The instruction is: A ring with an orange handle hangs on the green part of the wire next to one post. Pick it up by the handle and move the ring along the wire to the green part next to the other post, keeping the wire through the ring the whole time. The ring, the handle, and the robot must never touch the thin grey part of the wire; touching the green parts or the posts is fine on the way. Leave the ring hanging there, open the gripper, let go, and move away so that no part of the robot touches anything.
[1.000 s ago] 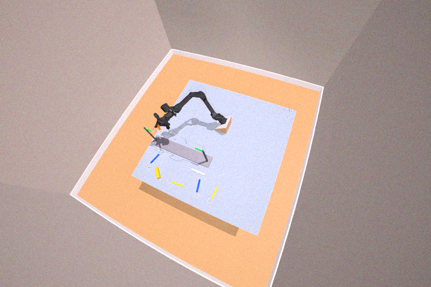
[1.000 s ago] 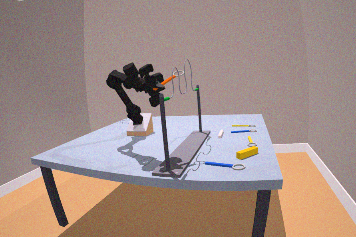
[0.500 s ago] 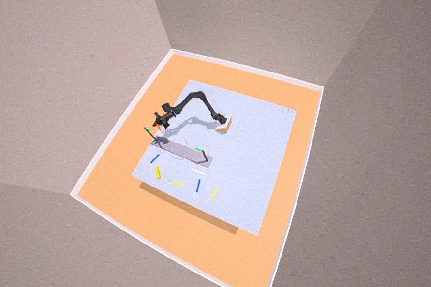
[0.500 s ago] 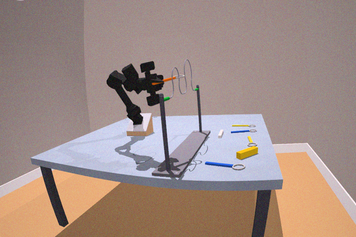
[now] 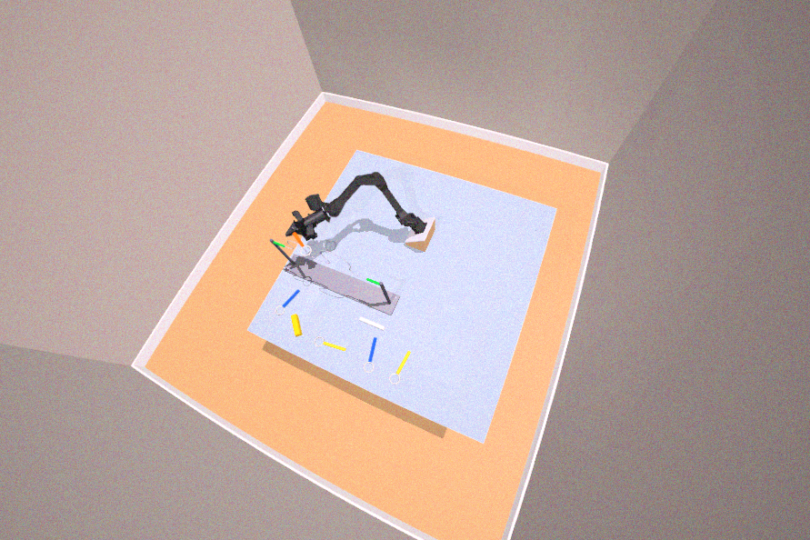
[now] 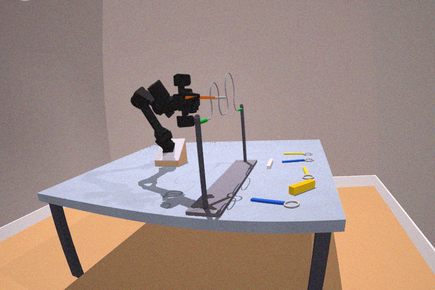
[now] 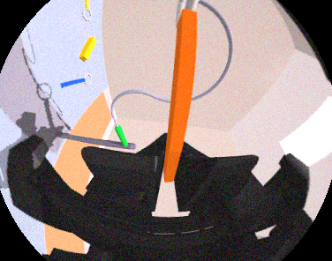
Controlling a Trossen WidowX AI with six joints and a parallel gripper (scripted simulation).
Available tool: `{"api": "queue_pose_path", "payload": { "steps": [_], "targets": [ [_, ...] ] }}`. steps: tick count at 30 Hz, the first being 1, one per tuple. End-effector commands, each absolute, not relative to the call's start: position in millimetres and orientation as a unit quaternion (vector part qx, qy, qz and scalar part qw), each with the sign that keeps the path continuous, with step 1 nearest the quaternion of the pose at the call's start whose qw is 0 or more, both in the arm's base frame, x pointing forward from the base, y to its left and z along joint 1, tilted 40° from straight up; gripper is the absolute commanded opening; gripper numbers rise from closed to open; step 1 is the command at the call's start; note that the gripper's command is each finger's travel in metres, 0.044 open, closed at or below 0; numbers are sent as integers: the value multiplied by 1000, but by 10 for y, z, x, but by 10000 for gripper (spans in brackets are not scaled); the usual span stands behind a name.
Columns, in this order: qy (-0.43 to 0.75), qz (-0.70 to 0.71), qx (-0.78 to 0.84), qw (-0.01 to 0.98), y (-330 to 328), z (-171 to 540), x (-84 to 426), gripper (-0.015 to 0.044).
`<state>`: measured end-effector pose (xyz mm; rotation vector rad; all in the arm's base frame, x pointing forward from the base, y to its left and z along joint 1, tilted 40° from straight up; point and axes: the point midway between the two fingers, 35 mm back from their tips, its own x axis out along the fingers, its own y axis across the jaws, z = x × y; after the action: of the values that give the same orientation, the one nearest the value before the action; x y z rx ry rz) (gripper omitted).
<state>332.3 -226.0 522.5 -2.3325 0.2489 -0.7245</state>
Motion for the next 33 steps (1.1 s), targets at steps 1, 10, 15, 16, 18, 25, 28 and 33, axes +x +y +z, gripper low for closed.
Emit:
{"api": "queue_pose_path", "payload": {
  "steps": [1,10,15,16,18,25,28,33],
  "targets": [
    [88,-278,-903,315,-2244,5238,3323,-150],
    [85,-279,-906,307,-2305,5206,3318,-150],
    [89,-279,-899,325,-2379,5149,3313,-150],
    [90,-279,-897,331,-2397,5133,3311,-150],
    [93,-279,-891,345,-2435,5098,3309,-150],
    [105,-278,-866,401,-2575,4945,3300,-150],
    [112,-278,-852,430,-2635,4862,3296,-150],
    [123,-275,-824,479,-2725,4710,3292,-150]
  ]
}}
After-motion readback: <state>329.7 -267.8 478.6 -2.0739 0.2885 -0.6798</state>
